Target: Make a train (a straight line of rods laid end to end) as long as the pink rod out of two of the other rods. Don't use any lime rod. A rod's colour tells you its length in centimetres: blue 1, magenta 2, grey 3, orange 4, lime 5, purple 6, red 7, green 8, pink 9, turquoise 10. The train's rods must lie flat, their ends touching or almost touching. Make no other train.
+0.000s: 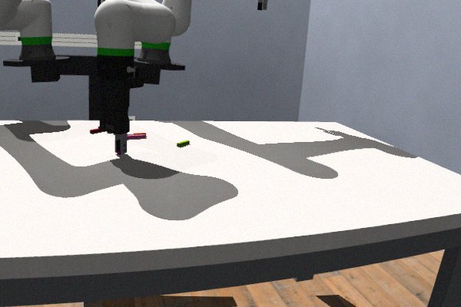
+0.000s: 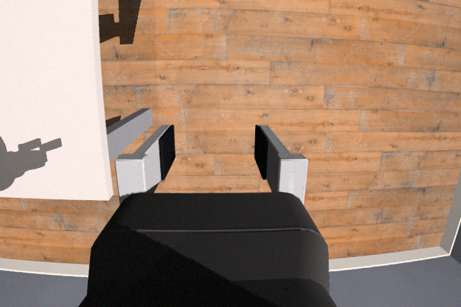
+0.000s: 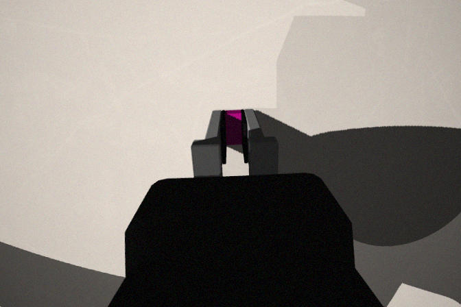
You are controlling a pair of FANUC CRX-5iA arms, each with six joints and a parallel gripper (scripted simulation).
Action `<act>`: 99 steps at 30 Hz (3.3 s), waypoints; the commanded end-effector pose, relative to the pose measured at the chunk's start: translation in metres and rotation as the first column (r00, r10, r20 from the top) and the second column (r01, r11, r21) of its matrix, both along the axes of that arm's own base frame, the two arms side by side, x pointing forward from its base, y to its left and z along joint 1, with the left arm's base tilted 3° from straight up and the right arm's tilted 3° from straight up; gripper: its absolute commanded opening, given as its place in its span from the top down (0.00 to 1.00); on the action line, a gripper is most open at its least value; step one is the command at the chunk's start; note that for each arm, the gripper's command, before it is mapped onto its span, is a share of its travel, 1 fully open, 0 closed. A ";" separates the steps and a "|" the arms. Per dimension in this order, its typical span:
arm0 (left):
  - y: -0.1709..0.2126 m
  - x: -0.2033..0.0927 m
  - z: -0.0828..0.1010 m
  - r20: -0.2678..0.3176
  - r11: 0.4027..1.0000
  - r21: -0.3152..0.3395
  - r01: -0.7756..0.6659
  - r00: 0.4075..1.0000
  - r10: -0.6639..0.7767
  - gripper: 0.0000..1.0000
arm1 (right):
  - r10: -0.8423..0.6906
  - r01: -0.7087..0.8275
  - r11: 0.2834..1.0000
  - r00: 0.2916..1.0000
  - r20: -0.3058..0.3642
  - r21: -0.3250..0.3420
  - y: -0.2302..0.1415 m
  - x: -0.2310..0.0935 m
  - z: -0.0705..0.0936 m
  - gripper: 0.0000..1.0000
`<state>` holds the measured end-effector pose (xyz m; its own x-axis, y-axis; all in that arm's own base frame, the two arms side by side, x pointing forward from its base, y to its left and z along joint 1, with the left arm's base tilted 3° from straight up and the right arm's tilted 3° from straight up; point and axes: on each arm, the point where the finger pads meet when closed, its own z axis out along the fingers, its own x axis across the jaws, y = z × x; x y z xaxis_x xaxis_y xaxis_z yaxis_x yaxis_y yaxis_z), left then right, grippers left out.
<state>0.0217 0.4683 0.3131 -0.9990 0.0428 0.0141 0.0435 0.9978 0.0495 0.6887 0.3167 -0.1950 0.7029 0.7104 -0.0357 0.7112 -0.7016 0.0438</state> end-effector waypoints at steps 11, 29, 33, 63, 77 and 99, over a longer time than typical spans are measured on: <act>0.000 0.000 0.001 0.000 1.000 0.002 0.000 1.000 0.000 0.00 | 0.000 0.000 1.000 1.000 0.002 0.001 0.001 0.001 0.002 0.64; 0.000 0.000 0.001 0.000 1.000 0.002 0.000 1.000 0.000 0.00 | 0.000 0.000 1.000 1.000 0.002 0.001 0.001 0.001 0.002 0.46; 0.000 0.000 0.001 0.000 1.000 0.002 0.000 1.000 0.000 0.00 | 0.000 0.000 1.000 1.000 0.002 0.001 0.001 0.001 0.003 0.46; 0.000 0.000 0.001 0.000 1.000 0.002 0.000 1.000 0.000 0.00 | 0.000 0.000 1.000 1.000 0.002 0.001 0.005 0.000 0.092 0.46; 0.000 0.000 0.001 0.000 1.000 0.002 0.000 1.000 0.000 0.00 | 0.000 0.000 1.000 1.000 0.002 0.001 0.005 0.000 0.092 0.00; 0.000 0.000 0.001 0.000 1.000 0.002 0.000 1.000 0.000 0.00 | -0.049 0.049 0.999 0.999 0.006 0.000 -0.005 -0.108 0.082 0.00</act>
